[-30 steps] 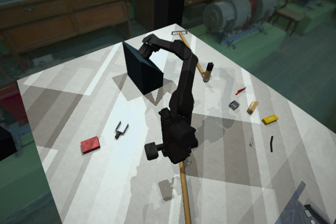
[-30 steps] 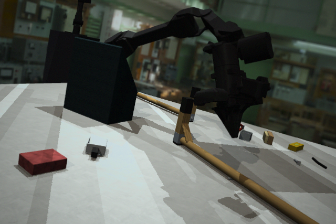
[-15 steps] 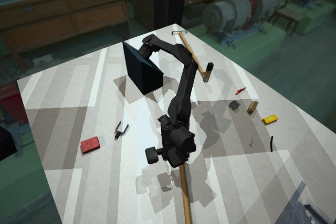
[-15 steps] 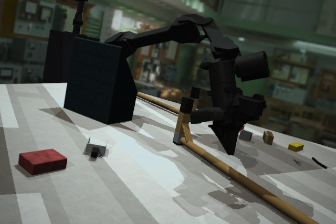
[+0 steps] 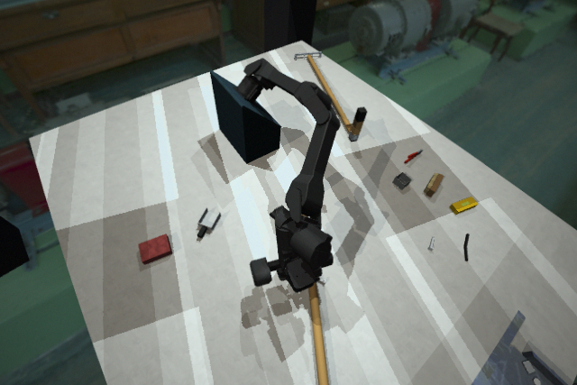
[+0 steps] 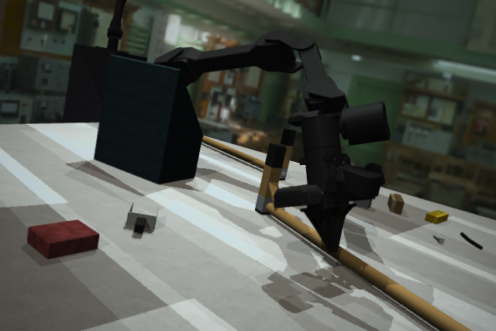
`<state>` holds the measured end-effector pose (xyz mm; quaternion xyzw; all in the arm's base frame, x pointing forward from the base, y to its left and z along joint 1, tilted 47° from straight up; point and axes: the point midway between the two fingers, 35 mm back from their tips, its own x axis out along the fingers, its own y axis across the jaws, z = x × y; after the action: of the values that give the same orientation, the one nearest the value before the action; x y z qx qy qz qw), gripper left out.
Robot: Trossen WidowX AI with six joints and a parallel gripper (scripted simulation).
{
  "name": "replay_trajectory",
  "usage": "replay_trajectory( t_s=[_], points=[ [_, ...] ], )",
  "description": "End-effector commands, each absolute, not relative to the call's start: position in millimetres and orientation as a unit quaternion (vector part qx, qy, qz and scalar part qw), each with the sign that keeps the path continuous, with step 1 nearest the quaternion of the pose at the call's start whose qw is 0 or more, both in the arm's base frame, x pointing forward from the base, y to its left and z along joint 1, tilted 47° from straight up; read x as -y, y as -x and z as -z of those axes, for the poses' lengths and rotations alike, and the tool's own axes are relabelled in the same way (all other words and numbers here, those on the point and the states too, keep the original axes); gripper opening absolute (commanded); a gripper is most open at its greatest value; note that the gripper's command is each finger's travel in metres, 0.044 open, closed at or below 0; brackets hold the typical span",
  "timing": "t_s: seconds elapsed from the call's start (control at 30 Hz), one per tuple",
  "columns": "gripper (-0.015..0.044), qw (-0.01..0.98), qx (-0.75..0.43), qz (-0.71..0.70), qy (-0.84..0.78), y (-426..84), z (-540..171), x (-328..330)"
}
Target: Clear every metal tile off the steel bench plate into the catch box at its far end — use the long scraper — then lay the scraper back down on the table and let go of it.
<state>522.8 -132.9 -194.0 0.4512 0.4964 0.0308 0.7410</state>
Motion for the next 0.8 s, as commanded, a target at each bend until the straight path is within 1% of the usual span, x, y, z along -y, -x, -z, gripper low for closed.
replay_trajectory(
  t_s=[0.0,0.27,0.77],
  points=[
    [0.0000,0.736,-0.501,-0.026,-0.455,-518,208,123],
    [0.0000,0.736,-0.501,-0.027,-0.456,-518,218,110],
    [0.0000,0.735,-0.501,-0.027,-0.456,-525,212,106]
  ],
)
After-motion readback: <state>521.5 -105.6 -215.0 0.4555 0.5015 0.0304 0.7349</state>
